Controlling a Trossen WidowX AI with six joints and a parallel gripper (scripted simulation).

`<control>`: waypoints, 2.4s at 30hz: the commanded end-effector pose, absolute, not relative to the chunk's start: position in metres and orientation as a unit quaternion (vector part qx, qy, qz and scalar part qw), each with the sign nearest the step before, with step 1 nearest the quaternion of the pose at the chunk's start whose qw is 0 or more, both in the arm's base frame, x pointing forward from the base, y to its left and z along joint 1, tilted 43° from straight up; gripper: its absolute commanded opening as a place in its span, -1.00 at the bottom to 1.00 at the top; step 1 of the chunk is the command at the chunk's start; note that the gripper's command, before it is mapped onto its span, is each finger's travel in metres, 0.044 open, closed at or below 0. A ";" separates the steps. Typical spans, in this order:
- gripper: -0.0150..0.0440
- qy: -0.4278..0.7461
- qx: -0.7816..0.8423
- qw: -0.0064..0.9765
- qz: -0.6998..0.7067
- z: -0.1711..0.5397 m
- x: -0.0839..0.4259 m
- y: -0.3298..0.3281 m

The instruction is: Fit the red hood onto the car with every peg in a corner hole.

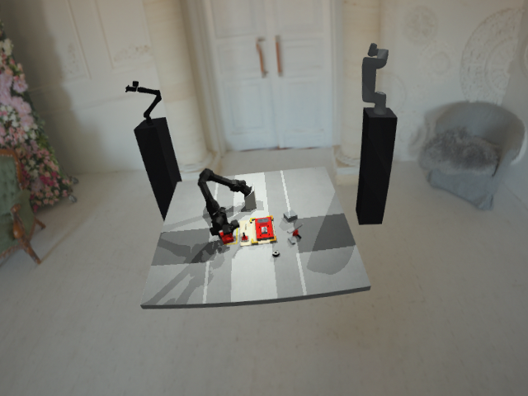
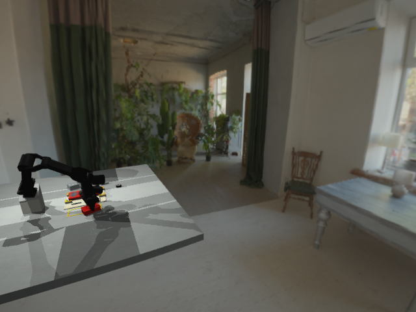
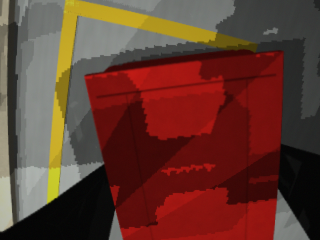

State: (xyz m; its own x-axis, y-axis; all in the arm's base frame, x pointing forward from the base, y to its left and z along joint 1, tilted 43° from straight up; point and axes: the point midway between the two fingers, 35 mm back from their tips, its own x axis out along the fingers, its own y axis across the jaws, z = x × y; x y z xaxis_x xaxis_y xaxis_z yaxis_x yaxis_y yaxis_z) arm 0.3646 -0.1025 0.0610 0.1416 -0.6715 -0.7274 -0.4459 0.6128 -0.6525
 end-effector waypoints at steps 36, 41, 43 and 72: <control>-0.49 0.650 -0.427 0.623 -0.087 0.124 0.352 -0.036; -0.49 0.649 -0.415 0.631 -0.091 0.107 0.355 -0.014; -0.49 0.649 -0.409 0.635 -0.093 0.099 0.355 -0.004; -0.49 0.635 -0.332 0.677 -0.168 -0.019 0.323 0.126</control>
State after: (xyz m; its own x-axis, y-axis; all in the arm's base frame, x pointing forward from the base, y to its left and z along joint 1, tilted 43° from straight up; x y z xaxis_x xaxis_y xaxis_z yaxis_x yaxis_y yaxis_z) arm 0.3294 0.1159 -0.0077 0.1387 -0.6493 -0.7477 -0.2217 0.7155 -0.6625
